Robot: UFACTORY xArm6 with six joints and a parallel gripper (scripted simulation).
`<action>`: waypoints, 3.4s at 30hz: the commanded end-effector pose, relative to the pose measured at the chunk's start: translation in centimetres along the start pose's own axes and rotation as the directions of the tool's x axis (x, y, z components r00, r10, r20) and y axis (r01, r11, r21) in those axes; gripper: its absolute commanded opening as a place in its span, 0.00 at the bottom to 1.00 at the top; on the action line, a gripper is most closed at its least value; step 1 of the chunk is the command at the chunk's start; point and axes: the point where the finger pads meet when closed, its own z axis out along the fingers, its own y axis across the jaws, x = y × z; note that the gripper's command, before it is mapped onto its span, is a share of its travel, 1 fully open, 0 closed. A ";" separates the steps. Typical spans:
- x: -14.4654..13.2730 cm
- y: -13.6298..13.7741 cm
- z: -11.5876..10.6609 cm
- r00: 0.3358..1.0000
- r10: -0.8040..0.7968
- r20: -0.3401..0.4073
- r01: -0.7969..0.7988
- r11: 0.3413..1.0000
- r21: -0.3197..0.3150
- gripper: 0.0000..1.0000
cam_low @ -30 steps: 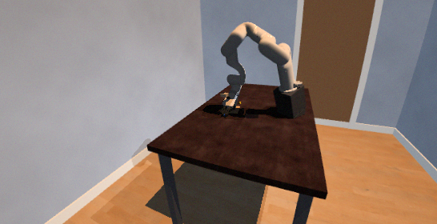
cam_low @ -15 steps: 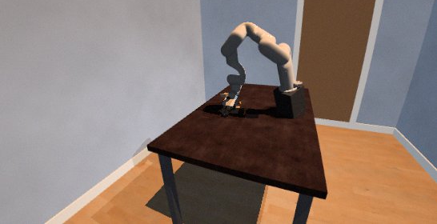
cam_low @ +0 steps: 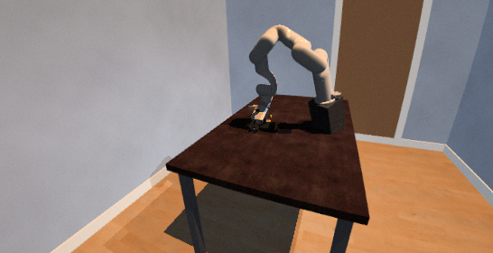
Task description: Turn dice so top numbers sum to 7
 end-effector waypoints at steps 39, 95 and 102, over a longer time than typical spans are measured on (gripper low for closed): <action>0.1 0.1 -0.1 1.000 -0.002 0.000 0.002 1.000 -0.001 0.31; 4.7 0.1 -8.9 1.000 -0.002 0.002 0.002 1.000 -0.001 0.31; 5.6 0.1 -8.5 0.989 -0.002 0.145 0.002 1.000 -0.001 0.31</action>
